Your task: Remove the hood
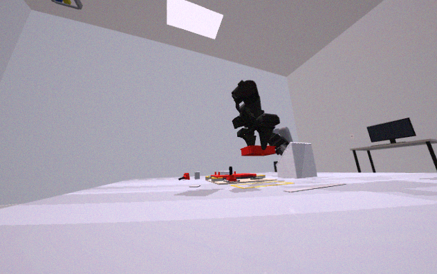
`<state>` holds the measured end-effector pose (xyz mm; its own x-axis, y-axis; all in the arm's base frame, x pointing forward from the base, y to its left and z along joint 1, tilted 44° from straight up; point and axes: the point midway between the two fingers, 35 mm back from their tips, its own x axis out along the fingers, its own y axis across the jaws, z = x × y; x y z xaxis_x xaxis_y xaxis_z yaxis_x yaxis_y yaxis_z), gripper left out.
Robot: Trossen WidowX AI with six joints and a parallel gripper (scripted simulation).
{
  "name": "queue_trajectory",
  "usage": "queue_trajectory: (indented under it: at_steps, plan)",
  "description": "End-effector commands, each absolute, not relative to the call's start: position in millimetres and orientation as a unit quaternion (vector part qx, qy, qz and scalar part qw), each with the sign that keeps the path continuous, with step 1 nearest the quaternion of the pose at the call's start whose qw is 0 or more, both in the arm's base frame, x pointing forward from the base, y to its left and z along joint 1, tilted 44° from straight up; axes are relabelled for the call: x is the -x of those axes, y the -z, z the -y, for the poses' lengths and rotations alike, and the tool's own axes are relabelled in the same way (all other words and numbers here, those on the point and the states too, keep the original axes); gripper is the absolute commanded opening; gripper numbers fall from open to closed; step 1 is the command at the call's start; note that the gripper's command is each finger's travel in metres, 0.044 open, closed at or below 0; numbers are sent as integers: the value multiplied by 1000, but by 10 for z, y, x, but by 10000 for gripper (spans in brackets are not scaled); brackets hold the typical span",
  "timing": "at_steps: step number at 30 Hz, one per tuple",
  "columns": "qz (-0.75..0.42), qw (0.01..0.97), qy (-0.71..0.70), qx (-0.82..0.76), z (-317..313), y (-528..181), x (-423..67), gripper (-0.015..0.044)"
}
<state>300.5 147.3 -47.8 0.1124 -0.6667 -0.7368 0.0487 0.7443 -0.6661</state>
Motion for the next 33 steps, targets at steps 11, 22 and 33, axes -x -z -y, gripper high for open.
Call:
queue_trajectory:
  at_steps: [11,22,33]
  plan:
    - [-618,698,256,255,-1393,575,-3005,0]
    - [-618,698,256,255,-1350,625,-3015,0]
    - [-618,698,256,255,-1307,674,-3024,0]
